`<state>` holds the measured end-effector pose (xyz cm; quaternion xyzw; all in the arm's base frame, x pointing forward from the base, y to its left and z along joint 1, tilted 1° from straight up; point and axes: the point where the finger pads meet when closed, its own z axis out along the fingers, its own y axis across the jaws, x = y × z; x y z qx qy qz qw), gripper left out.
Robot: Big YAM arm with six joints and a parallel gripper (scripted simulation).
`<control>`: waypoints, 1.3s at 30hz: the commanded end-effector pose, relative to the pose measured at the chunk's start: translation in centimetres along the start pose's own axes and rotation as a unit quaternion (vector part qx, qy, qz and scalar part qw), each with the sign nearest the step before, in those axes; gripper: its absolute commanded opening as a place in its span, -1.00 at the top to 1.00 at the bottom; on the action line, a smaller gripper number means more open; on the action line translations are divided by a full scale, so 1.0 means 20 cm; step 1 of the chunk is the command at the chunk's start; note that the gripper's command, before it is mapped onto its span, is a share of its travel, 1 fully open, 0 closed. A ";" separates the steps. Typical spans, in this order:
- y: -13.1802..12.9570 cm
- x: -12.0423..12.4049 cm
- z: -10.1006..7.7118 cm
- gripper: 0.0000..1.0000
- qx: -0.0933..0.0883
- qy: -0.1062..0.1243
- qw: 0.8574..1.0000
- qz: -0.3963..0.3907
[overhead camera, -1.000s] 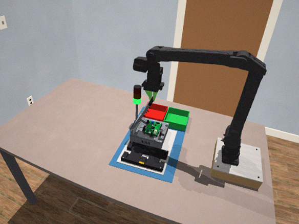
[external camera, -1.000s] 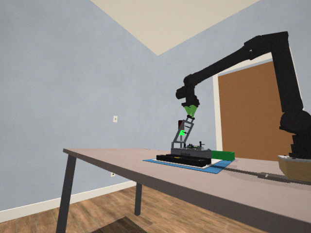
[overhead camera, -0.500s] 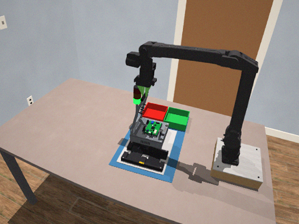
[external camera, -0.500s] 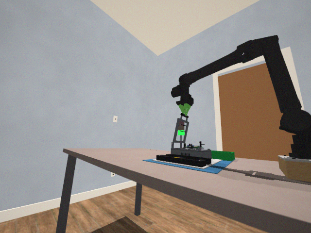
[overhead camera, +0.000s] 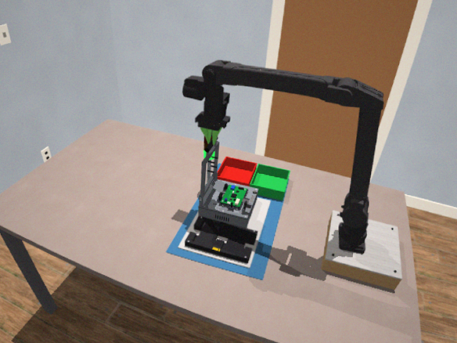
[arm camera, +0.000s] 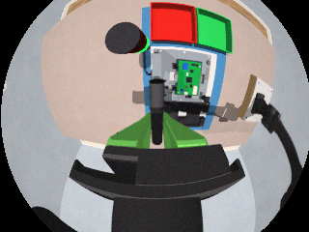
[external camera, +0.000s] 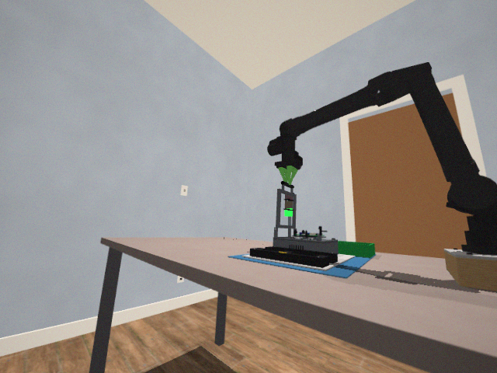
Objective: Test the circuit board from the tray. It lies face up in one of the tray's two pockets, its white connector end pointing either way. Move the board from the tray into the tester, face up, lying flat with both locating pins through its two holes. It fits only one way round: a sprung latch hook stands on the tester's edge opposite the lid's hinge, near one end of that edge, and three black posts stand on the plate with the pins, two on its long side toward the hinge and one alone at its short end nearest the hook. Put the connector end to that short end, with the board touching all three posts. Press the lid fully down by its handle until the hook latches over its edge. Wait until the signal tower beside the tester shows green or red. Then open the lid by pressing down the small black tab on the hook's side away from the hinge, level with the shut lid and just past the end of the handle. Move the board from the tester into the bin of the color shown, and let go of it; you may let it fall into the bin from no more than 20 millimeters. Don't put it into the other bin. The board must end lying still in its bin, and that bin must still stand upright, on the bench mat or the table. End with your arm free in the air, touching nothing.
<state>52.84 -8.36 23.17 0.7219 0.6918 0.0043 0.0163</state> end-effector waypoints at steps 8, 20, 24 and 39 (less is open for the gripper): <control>0.19 0.02 -0.04 1.00 -0.022 -0.002 1.000 -0.001; 0.24 0.02 -0.03 1.00 -0.022 -0.002 1.000 -0.001; 0.26 0.01 -0.03 1.00 -0.024 -0.002 1.000 -0.001; 0.27 0.01 -0.01 1.00 -0.019 -0.002 1.000 -0.001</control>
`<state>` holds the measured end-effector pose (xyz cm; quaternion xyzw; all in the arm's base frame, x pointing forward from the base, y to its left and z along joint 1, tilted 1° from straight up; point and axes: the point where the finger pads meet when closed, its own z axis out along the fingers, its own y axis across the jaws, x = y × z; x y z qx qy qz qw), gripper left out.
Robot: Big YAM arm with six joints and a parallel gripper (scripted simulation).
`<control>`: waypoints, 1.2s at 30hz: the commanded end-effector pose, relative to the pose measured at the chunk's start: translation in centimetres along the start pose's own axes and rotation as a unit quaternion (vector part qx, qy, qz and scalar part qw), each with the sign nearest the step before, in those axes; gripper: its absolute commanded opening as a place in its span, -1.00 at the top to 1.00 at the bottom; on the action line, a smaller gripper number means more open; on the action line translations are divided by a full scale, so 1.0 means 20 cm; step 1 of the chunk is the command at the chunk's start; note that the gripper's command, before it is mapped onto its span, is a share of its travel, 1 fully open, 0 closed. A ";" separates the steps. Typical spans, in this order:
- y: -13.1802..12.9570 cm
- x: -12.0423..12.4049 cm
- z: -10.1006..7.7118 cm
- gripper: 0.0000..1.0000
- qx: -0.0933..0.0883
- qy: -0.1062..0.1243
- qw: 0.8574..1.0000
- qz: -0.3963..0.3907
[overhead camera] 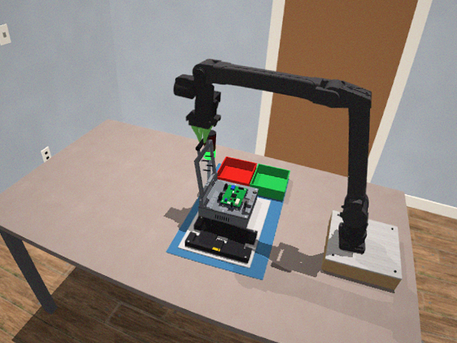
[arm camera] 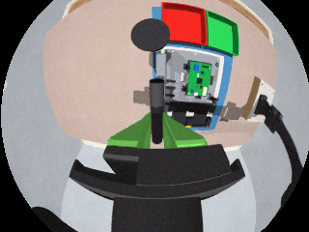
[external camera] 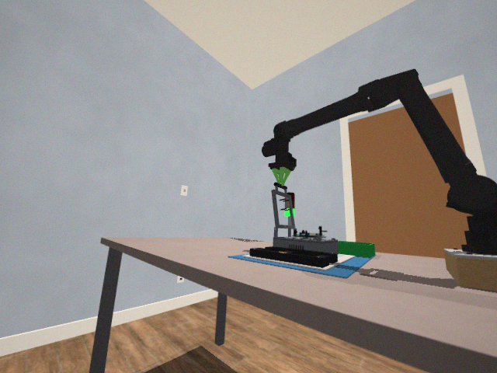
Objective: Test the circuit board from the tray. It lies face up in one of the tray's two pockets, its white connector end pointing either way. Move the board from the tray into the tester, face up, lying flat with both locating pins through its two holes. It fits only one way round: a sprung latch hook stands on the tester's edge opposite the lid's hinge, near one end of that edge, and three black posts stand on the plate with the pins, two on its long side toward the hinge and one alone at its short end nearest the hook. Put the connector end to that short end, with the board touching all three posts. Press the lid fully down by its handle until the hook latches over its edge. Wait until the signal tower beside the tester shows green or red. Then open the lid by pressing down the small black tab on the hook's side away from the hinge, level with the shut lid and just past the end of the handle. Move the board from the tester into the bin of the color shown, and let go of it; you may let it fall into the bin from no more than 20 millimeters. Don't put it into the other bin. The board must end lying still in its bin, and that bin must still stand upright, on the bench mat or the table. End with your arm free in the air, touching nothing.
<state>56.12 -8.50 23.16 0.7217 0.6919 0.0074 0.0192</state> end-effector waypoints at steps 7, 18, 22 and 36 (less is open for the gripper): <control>0.10 0.01 -0.01 1.00 -0.014 -0.002 1.000 0.000; 0.10 0.01 -0.01 1.00 -0.014 -0.002 1.000 0.000; 0.10 0.01 -0.01 1.00 -0.014 -0.002 1.000 0.000; 0.06 0.02 -0.08 0.04 -0.021 -0.002 1.000 -0.001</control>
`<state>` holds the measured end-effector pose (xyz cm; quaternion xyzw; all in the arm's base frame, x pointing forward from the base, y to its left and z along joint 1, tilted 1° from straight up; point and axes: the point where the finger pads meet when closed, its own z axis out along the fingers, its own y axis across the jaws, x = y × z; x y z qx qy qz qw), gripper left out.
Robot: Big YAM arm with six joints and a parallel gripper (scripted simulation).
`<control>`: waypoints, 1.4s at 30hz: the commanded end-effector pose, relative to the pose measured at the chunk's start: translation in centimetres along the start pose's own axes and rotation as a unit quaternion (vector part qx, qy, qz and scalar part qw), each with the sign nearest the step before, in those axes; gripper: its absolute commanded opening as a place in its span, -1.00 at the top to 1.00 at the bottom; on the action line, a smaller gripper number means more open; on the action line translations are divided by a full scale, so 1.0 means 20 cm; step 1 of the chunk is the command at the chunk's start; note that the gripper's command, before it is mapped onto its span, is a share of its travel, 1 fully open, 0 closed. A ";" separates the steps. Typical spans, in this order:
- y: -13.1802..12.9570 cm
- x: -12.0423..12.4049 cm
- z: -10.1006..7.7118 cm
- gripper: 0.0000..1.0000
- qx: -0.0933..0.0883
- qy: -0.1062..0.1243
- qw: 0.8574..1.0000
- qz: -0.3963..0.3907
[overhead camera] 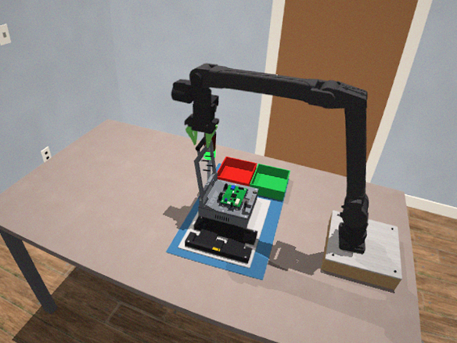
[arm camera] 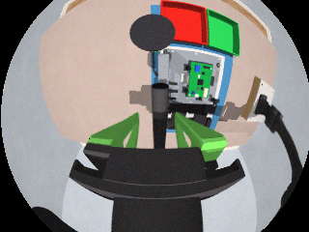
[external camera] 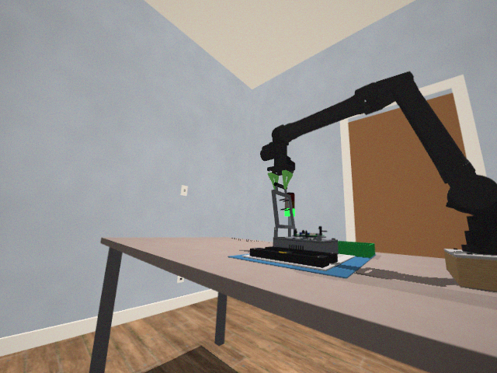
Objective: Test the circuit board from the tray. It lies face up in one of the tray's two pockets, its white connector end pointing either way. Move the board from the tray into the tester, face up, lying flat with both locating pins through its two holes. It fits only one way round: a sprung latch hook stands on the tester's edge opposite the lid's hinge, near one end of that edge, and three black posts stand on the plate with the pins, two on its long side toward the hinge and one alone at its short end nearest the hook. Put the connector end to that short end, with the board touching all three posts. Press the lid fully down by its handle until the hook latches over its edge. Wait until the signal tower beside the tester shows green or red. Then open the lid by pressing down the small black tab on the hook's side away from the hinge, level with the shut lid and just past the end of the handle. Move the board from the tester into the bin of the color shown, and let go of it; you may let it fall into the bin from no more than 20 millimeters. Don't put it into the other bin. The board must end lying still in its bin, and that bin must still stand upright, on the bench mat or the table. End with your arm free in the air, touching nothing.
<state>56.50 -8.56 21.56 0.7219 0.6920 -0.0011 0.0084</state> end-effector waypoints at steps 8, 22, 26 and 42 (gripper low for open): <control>0.05 0.02 -0.09 0.04 -0.023 -0.003 1.000 -0.001; 0.05 0.02 -0.09 0.04 -0.023 -0.003 1.000 -0.001; 0.05 0.02 -0.11 0.04 -0.026 -0.003 1.000 -0.001; 0.06 0.03 -0.37 0.04 -0.025 -0.003 1.000 -0.002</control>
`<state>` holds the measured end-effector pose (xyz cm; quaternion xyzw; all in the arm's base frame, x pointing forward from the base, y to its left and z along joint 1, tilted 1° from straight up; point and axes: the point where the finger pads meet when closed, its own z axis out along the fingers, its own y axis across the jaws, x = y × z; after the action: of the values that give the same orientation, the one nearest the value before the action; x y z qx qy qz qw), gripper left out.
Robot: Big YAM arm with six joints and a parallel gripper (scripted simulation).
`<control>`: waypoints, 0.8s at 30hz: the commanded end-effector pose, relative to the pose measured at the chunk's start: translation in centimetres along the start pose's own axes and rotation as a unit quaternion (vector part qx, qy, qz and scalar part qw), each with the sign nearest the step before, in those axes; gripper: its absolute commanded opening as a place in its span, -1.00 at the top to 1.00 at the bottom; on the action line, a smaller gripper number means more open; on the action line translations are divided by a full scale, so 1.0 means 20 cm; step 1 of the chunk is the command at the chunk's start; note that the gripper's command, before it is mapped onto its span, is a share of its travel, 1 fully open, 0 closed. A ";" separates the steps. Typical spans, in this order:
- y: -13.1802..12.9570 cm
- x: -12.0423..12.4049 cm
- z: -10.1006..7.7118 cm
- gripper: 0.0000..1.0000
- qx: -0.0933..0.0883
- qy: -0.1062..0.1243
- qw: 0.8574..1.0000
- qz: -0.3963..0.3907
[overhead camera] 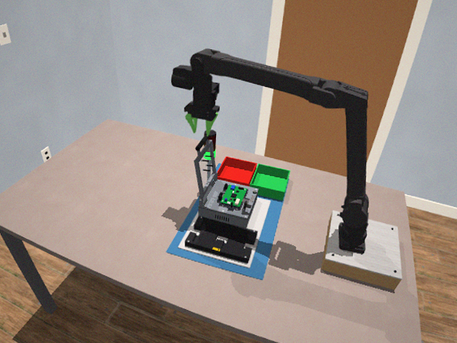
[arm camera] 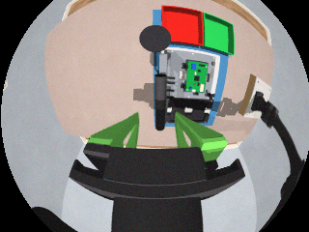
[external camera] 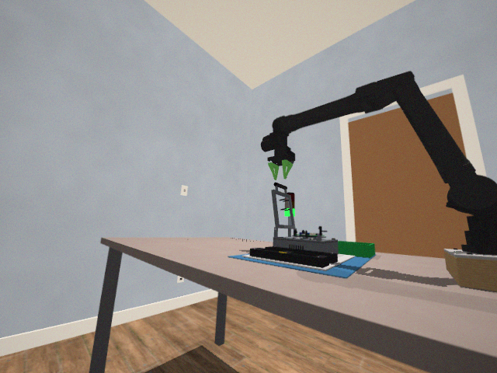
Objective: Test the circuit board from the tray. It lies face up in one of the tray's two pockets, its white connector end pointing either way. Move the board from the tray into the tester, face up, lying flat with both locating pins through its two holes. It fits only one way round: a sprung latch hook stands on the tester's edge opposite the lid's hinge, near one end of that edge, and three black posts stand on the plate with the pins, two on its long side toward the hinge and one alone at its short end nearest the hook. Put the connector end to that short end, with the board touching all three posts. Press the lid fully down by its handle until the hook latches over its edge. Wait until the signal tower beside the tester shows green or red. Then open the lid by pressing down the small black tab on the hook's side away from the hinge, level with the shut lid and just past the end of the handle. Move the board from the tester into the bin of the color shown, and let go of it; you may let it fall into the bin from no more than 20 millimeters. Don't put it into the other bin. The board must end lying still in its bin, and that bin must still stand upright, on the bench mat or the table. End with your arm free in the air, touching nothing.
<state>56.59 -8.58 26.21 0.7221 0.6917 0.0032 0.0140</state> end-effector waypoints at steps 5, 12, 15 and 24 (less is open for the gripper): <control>0.05 0.03 -0.19 0.04 -0.018 -0.002 1.000 -0.003; 0.03 0.03 -0.15 -0.83 -0.007 -0.001 1.000 -0.002; 0.03 0.03 -0.15 -0.83 -0.007 -0.001 1.000 -0.003; 0.02 0.03 -0.19 -0.83 -0.014 -0.002 1.000 -0.003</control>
<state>56.67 -8.55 28.38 0.7220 0.6917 0.0044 0.0155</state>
